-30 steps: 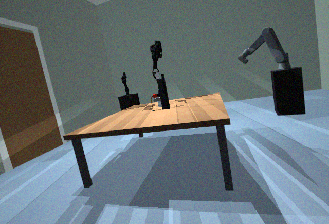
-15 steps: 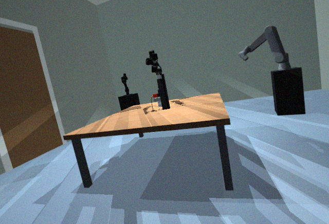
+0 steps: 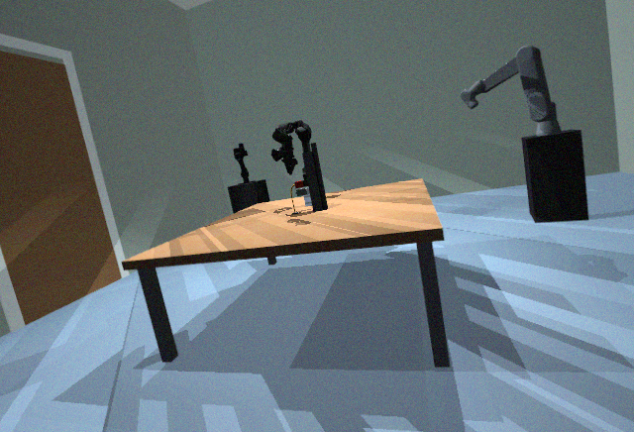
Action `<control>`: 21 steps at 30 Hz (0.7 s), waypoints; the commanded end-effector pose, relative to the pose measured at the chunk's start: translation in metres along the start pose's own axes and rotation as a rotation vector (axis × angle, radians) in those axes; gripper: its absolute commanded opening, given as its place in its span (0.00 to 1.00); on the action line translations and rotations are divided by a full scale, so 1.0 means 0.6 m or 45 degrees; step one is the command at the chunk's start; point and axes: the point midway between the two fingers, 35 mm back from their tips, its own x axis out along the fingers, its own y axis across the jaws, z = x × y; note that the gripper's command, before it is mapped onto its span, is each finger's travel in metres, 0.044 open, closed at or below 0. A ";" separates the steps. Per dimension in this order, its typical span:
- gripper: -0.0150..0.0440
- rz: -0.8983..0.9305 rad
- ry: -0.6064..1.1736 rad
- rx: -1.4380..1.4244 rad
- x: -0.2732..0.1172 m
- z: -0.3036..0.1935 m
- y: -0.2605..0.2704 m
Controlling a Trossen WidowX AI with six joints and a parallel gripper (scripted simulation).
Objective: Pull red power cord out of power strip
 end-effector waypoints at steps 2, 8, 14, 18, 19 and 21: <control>0.53 -0.345 0.018 0.100 0.050 0.028 -0.085; 0.53 -0.393 0.023 0.115 0.056 0.030 -0.093; 0.53 -0.393 0.024 0.115 0.056 0.021 -0.092; 0.53 -0.392 0.025 0.115 0.056 0.010 -0.091; 0.53 -0.392 0.025 0.115 0.056 0.007 -0.091; 0.53 -0.392 0.025 0.115 0.056 0.001 -0.091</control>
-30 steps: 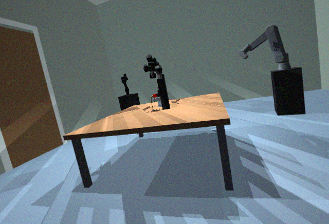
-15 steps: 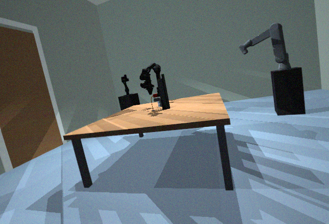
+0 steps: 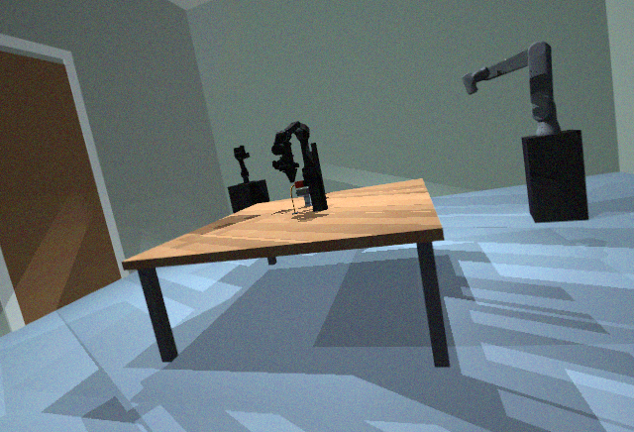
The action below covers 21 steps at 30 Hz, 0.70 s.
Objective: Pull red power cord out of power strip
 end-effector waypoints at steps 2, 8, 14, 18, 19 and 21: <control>0.53 -0.003 -0.003 0.002 0.000 -0.013 -0.002; 0.53 -0.003 -0.001 0.002 0.000 -0.029 -0.004; 0.53 -0.003 0.000 0.002 0.000 -0.044 -0.005; 0.53 -0.003 0.000 0.002 0.004 -0.044 -0.005; 0.53 -0.003 0.000 0.002 0.006 -0.044 -0.005; 0.53 -0.003 0.000 0.002 0.010 -0.044 -0.005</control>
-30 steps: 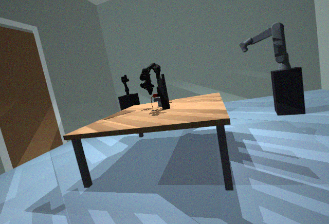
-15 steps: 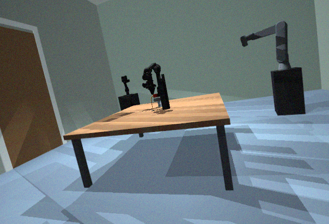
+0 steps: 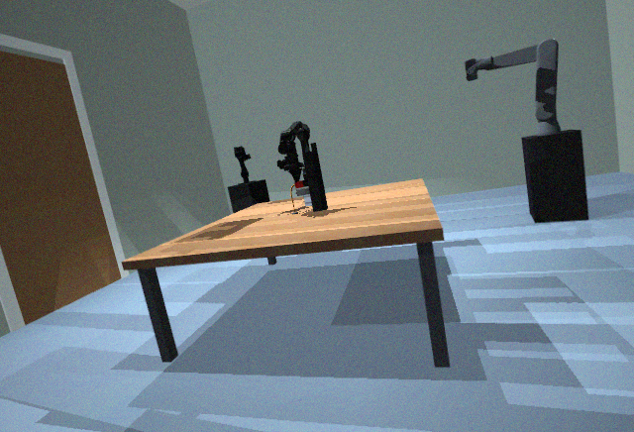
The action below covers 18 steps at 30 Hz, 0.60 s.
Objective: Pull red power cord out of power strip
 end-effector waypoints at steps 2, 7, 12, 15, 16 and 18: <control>0.53 -0.003 -0.003 0.005 0.012 0.000 -0.002; 0.48 0.000 0.000 0.000 0.011 -0.001 -0.001; 0.32 0.000 0.000 0.000 0.011 -0.001 -0.001; 0.29 0.000 0.000 0.000 0.011 -0.001 -0.001; 0.28 0.000 0.000 0.000 0.011 -0.001 -0.001; 0.26 0.000 0.000 0.000 0.011 -0.001 -0.001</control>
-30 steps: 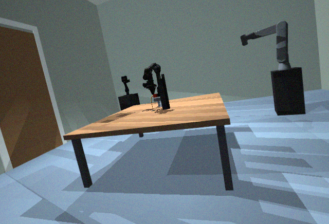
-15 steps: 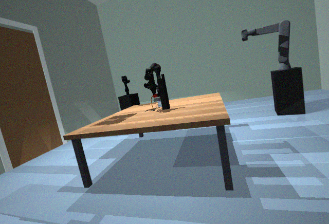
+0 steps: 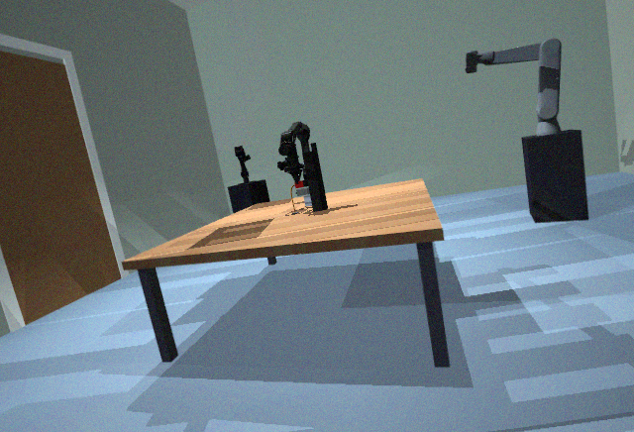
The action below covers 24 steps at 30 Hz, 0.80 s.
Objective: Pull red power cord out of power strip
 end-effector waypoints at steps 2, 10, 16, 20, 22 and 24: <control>0.25 0.001 0.000 -0.001 -0.001 0.001 0.001; 0.25 0.001 -0.002 -0.001 -0.001 0.019 0.003; 0.25 0.001 -0.003 0.000 -0.001 0.035 0.004; 0.25 0.001 -0.004 0.000 -0.002 0.046 0.004; 0.25 0.001 -0.005 0.000 -0.002 0.051 0.004; 0.25 0.001 -0.006 0.001 -0.002 0.057 0.004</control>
